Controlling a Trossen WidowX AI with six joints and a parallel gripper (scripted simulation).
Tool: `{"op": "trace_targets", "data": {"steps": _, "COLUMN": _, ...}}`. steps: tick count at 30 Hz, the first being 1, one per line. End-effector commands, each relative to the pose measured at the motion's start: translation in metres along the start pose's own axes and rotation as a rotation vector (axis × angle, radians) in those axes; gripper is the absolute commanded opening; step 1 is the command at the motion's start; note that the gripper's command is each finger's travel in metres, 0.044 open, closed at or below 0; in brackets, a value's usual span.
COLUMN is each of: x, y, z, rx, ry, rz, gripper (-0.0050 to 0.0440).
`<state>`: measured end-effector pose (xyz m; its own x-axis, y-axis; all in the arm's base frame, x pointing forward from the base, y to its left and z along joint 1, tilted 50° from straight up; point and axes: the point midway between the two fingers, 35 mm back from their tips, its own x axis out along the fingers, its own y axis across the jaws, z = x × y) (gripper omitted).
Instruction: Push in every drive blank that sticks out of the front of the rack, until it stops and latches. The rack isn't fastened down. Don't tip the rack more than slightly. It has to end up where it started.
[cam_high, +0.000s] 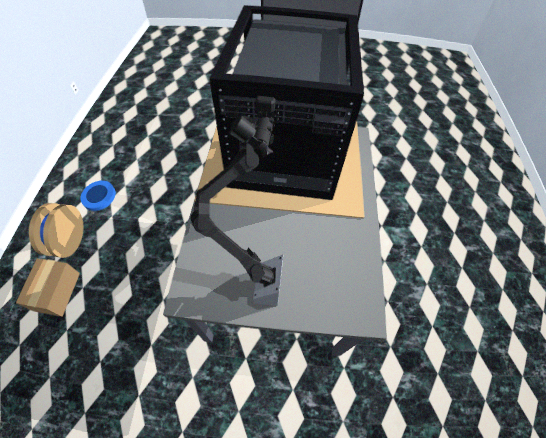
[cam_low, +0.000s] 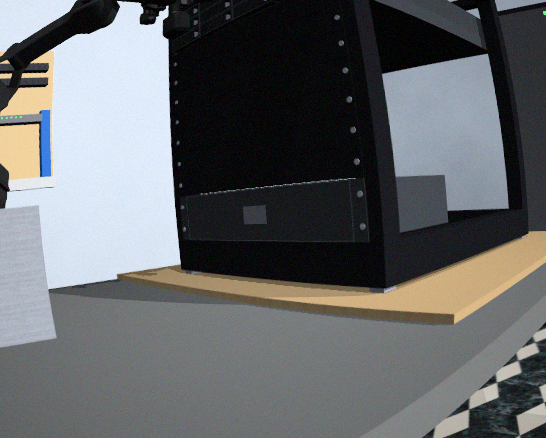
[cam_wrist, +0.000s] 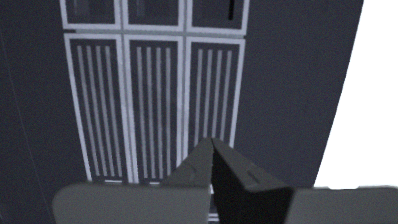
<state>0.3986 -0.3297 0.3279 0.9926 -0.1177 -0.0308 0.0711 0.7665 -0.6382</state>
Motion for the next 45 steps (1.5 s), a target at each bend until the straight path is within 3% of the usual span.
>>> {"op": "trace_targets", "data": {"steps": 1, "x": -0.0001, "y": -0.0066, "z": 0.006, "rx": -0.012, "ry": -0.008, "rz": -0.013, "gripper": -0.005}}
{"op": "trace_targets", "data": {"steps": 45, "x": 0.0059, "y": -0.0067, "z": 0.006, "rx": -0.012, "ry": -0.008, "rz": -0.013, "gripper": -0.005}}
